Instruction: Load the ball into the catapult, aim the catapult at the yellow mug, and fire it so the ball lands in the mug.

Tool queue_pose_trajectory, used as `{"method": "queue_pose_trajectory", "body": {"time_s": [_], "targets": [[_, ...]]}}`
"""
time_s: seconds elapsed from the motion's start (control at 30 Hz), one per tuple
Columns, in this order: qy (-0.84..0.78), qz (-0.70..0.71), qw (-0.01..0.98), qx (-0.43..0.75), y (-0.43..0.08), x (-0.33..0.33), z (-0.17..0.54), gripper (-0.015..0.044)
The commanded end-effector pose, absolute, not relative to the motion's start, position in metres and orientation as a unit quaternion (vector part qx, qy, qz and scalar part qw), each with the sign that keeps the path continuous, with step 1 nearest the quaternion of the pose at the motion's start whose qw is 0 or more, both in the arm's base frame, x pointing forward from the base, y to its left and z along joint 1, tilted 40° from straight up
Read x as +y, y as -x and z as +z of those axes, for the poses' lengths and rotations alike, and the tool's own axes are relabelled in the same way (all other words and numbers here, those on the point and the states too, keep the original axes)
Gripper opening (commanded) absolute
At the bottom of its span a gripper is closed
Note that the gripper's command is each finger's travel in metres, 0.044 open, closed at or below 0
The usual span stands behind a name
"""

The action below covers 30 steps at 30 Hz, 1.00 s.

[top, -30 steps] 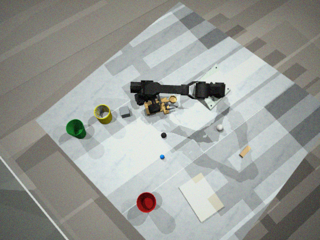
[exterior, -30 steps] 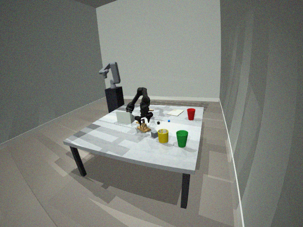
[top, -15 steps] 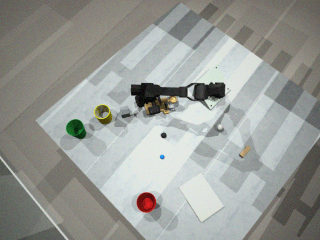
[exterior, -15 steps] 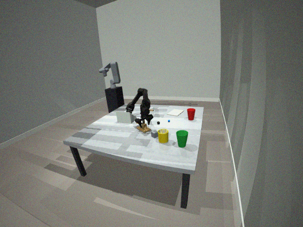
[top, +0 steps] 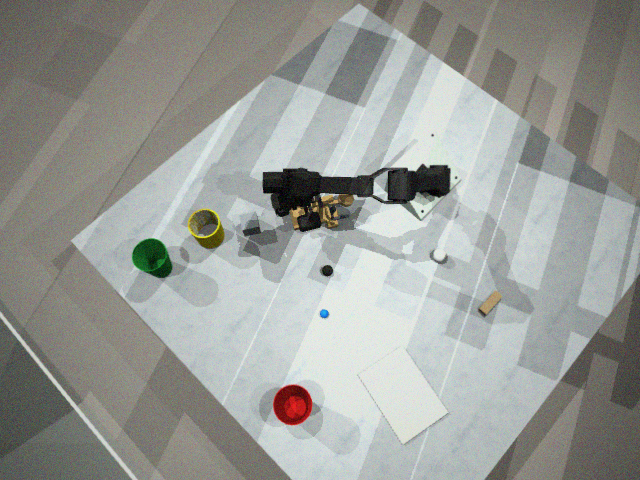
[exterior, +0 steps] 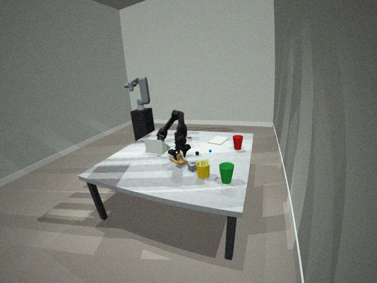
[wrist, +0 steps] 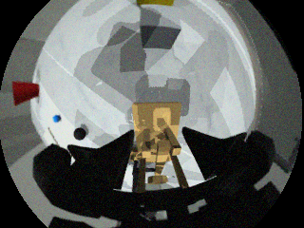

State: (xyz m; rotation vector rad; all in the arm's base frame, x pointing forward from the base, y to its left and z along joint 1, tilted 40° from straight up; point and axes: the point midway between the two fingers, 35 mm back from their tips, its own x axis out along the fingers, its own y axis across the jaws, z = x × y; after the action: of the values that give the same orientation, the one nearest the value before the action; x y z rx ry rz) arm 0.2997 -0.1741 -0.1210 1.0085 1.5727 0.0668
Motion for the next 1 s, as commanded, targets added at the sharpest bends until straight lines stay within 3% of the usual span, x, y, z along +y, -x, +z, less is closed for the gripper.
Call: {"method": "queue_pose_trajectory", "body": {"time_s": [0.0,0.2,0.37,0.5,0.97], "targets": [[-0.434,0.029,0.594,0.677,-0.300,-0.174,-0.121,0.0282],[-0.434,0.029,0.594,0.677,-0.300,-0.174,-0.121,0.0125],[-0.434,0.029,0.594,0.677,-0.300,-0.174,-0.121,0.0092],[-0.434,0.028,0.594,0.677,-0.297,-0.199,-0.091,0.0000],[-0.436,0.028,0.592,0.677,-0.297,-0.198,-0.091,0.0000]]}}
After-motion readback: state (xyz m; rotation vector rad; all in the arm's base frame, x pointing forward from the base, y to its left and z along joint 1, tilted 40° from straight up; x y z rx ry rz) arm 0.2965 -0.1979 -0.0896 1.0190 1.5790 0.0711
